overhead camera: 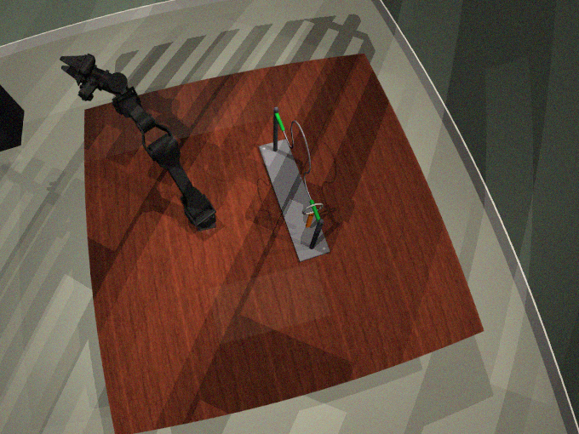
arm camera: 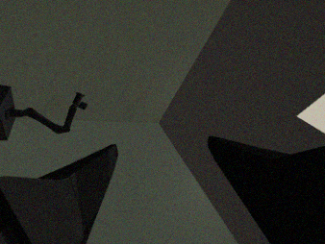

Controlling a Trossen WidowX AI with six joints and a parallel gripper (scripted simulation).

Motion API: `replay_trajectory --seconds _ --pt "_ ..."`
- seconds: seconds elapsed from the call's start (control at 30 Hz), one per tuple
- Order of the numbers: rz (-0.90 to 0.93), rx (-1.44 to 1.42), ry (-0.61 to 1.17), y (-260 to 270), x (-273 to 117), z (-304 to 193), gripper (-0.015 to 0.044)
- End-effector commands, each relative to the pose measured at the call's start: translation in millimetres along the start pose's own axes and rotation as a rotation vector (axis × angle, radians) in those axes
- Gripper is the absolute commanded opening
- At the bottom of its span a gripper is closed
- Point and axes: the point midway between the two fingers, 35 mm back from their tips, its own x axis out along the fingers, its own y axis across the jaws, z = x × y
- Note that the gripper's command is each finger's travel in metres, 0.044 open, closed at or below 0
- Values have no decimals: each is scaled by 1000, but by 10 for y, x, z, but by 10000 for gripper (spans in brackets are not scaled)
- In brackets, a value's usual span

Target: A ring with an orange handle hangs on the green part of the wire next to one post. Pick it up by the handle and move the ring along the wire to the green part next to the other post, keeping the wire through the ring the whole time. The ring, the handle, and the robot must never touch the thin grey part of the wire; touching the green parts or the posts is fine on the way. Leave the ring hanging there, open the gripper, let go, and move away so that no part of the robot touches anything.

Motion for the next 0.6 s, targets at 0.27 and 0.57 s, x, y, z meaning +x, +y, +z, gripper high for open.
replay_trajectory --seconds 0.27,0.57 --pt "31 66 83 -100 -222 -382 164" --pt "83 241 253 -232 -525 -809 160"
